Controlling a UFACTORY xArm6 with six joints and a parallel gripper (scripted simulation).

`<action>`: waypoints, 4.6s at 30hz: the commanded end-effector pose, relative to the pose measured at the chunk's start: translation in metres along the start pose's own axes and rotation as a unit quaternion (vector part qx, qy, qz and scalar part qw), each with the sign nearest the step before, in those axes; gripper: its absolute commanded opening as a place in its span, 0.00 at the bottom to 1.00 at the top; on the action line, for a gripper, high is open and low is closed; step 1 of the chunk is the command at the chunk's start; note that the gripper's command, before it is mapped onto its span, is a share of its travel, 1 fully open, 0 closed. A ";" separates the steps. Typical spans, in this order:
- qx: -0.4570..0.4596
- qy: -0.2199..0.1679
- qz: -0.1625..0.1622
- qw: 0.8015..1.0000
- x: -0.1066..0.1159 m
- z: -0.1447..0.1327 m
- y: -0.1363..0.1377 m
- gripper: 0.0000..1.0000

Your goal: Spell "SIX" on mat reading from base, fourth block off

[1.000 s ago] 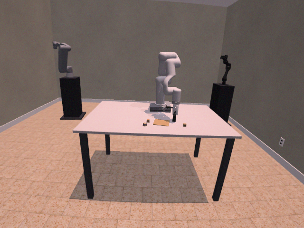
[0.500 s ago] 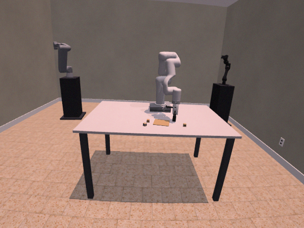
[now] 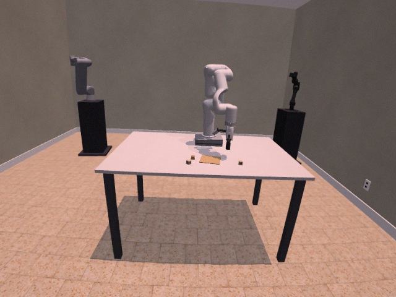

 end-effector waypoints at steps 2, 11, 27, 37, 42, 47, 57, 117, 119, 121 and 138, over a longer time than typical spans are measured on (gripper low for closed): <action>0.000 0.000 -0.001 1.000 0.031 0.001 0.000 0.21; 0.000 0.000 -0.001 1.000 0.032 0.001 0.000 0.21; 0.069 0.000 -0.001 0.998 0.036 0.135 -0.041 0.21; 0.083 0.000 -0.001 0.997 0.037 0.165 -0.043 0.21; 0.083 0.000 -0.001 0.997 0.037 0.165 -0.043 0.21; 0.083 0.000 -0.001 0.997 0.036 0.165 -0.043 0.21; 0.083 0.000 -0.001 0.997 0.016 0.165 -0.043 0.21; 0.083 0.000 -0.001 0.997 -0.059 0.165 -0.043 0.21; 0.083 0.000 -0.001 0.997 -0.059 0.165 -0.043 0.21; 0.083 0.000 -0.001 0.997 -0.059 0.165 -0.043 0.21; 0.083 0.000 -0.001 0.997 -0.059 0.166 -0.043 0.21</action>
Point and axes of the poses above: the point where the finger pads meet when closed, its own x axis back along the fingers, its own y axis across the jaws, z = x × y, the point moved 1 cm from there along x, back along the fingers, and after that the axes turned 13 degrees about x, right-handed, at the moved point
